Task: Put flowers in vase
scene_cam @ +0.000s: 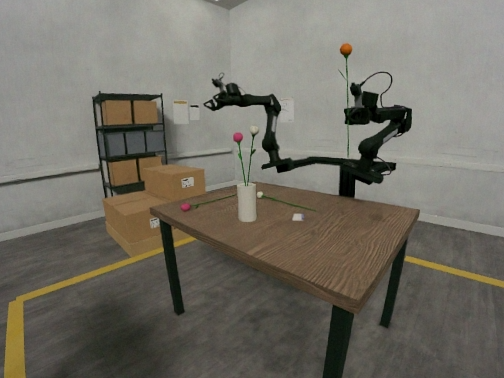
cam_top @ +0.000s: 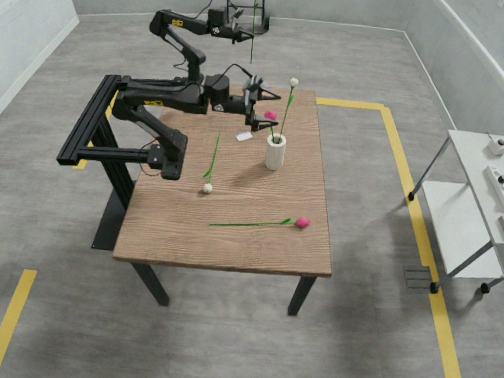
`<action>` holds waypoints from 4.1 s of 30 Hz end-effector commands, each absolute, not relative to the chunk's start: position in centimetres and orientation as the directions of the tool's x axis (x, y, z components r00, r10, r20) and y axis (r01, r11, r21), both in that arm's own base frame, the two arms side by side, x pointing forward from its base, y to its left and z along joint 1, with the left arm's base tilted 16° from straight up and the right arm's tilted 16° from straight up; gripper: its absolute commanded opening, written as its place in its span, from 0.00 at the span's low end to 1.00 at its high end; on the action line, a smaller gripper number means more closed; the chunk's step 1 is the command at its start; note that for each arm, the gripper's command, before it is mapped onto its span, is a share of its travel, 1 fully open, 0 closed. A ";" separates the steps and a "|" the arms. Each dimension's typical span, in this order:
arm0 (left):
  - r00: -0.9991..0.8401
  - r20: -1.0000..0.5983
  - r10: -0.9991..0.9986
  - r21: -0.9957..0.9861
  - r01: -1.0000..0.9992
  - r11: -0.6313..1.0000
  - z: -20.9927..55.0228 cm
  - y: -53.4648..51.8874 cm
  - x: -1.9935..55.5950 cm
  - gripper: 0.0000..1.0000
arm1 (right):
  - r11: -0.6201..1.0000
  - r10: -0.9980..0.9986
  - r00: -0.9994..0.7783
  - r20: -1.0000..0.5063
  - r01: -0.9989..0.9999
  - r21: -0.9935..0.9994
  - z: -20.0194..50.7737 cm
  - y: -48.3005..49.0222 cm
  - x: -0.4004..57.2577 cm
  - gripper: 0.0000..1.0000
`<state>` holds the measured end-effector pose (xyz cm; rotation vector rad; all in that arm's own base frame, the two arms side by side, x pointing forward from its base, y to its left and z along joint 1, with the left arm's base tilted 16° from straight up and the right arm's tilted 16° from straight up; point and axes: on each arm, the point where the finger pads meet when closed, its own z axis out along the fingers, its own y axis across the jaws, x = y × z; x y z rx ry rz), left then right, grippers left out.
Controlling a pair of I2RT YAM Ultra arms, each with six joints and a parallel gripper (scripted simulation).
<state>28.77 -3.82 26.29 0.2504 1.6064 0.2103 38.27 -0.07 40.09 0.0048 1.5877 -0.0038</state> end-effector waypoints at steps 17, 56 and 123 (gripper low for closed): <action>0.071 -0.961 0.269 0.271 0.027 0.962 28.0 -3.9 28.3 0.00 | 1.000 0.002 -0.021 -1.000 0.004 0.002 39.9 -0.1 38.6 1.00; 0.037 -0.962 0.271 0.273 0.145 0.951 25.1 -8.6 28.0 0.00 | 1.000 0.002 -0.021 -1.000 0.004 0.002 39.9 -0.1 38.6 1.00; 0.077 -0.970 0.230 0.240 0.442 0.864 24.7 -21.0 26.2 0.00 | 1.000 0.002 -0.021 -1.000 0.004 0.002 39.9 -0.1 38.6 0.97</action>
